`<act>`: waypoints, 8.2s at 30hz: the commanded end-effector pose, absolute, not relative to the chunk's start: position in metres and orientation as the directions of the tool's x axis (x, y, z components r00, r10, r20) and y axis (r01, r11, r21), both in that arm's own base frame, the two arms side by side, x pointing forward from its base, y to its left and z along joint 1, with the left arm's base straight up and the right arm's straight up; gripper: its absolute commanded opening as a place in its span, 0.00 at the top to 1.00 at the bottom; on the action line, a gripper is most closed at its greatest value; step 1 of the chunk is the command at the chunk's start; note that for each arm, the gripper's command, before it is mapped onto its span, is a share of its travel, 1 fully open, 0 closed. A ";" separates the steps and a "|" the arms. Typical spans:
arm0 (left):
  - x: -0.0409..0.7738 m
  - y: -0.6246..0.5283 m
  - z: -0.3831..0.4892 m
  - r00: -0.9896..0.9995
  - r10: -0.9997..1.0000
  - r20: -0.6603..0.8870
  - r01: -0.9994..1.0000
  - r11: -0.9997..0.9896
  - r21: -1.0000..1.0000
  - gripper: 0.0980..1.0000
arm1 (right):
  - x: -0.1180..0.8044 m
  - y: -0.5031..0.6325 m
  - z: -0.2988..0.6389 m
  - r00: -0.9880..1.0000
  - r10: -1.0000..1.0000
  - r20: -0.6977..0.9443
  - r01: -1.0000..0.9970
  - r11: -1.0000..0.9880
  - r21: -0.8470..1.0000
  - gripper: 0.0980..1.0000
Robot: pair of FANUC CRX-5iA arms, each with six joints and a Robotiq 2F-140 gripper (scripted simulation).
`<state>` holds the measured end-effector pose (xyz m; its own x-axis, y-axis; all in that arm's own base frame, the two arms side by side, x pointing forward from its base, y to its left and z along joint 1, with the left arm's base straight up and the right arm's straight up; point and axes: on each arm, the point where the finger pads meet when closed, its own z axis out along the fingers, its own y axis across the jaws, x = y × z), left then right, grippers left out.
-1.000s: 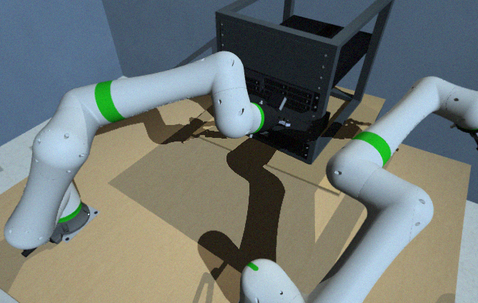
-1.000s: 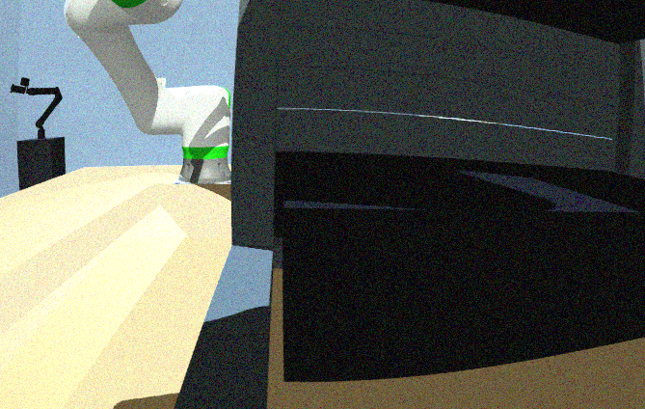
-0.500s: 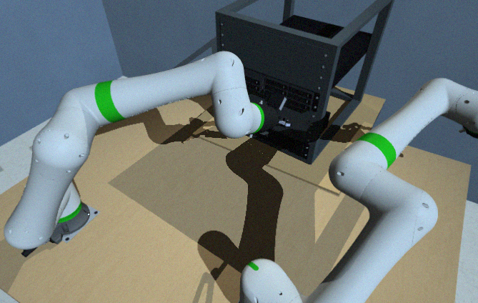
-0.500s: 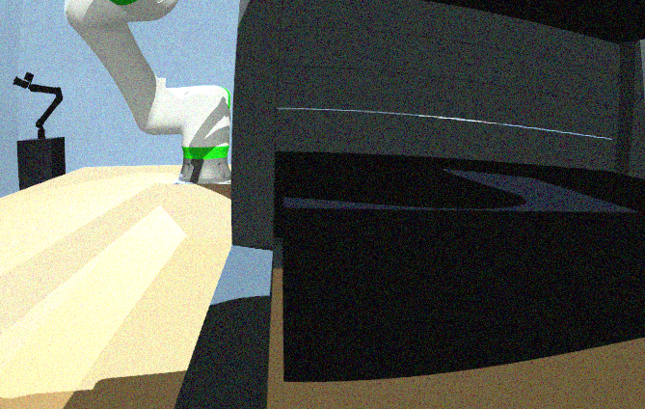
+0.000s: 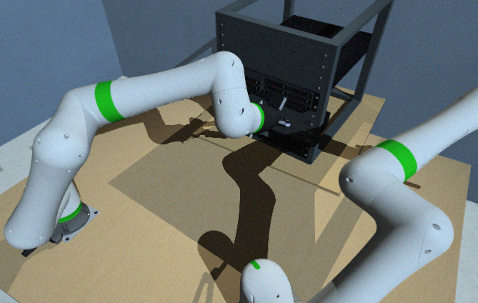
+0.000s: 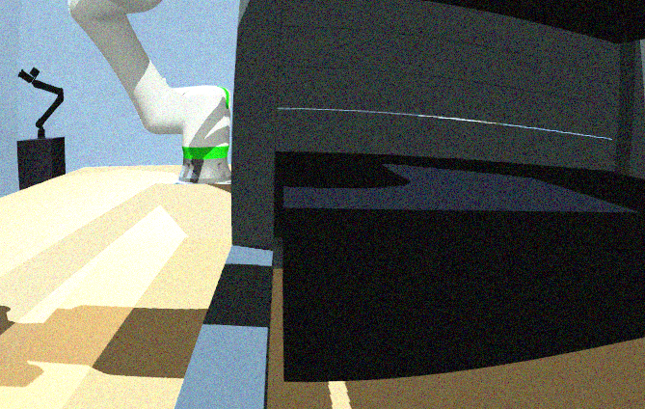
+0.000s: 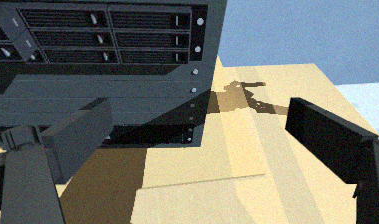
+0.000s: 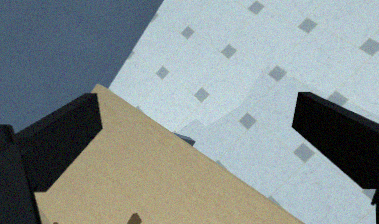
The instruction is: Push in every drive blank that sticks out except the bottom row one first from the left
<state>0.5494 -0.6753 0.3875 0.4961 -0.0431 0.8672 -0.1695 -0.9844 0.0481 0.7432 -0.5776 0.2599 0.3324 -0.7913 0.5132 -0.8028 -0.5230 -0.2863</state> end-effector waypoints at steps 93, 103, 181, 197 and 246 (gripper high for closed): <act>0.549 -0.675 0.389 0.495 -0.041 0.868 -0.170 -0.984 0.050 0.00 | -0.008 -0.500 0.272 -0.017 -1.000 0.000 -1.000 0.017 0.000 0.00; 0.550 -0.671 0.389 0.489 -0.055 0.871 -0.172 -0.984 0.034 0.00 | -0.008 -0.500 0.272 -0.017 -1.000 0.000 -1.000 0.017 0.000 0.00; 0.526 -0.346 0.362 -0.120 -0.993 0.008 -0.003 -0.008 -1.000 0.00 | -0.008 -0.500 0.272 -0.017 -1.000 0.000 -1.000 0.017 0.000 0.00; 0.526 -0.345 0.362 -0.122 -0.993 0.000 0.000 0.000 -1.000 0.00 | -0.008 -0.500 0.272 -0.017 -1.000 0.000 -1.000 0.017 0.000 0.00; 0.544 -0.332 0.358 -0.122 -0.993 0.000 0.000 0.000 -1.000 0.00 | -0.008 -0.500 0.272 -0.017 -1.000 0.000 -1.000 0.017 0.000 0.00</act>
